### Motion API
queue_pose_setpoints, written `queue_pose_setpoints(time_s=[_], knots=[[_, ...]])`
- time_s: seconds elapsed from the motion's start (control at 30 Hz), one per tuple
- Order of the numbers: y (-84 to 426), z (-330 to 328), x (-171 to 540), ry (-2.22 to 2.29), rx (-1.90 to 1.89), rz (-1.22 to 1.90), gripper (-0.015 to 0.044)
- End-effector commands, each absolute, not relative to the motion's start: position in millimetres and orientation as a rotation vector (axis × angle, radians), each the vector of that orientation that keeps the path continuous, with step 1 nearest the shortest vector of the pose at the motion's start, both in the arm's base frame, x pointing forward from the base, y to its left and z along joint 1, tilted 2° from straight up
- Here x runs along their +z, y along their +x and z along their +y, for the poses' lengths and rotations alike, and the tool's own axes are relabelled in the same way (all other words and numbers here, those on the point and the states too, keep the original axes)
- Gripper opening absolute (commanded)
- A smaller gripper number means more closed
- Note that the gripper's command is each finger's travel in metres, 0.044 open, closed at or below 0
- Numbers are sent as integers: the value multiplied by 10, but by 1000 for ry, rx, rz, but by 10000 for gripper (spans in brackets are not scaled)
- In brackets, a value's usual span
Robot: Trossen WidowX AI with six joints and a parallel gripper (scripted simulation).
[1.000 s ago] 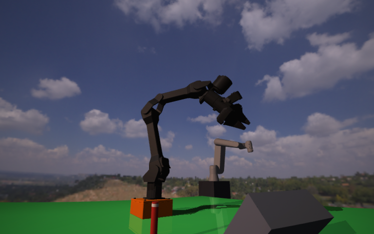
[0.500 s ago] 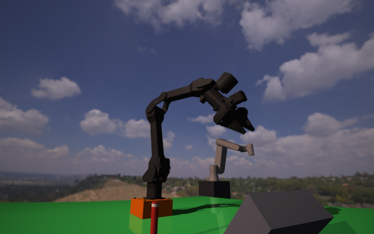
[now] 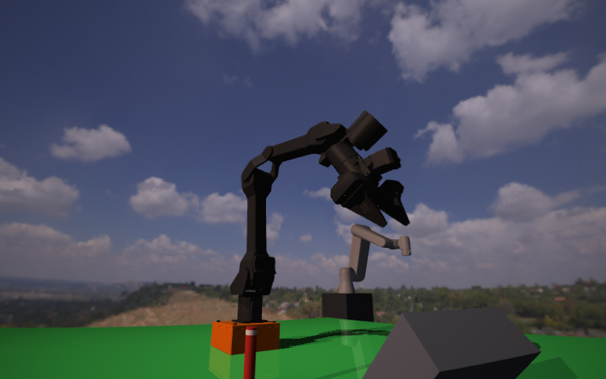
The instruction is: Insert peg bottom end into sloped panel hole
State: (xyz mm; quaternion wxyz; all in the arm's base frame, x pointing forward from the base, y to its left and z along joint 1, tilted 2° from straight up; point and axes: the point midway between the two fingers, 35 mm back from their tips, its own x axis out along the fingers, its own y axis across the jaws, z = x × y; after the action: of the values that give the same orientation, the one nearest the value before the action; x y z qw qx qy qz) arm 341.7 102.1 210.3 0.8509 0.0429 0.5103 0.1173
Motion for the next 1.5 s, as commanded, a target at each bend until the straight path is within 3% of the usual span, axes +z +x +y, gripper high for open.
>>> queue_pose_setpoints(time_s=[0.0,0.77,1.47], knots=[[3464,855,1990,65,215,1105,440],[3487,-204,1419,-5,74,1292,440],[3115,-1116,932,-60,35,1512,440]])
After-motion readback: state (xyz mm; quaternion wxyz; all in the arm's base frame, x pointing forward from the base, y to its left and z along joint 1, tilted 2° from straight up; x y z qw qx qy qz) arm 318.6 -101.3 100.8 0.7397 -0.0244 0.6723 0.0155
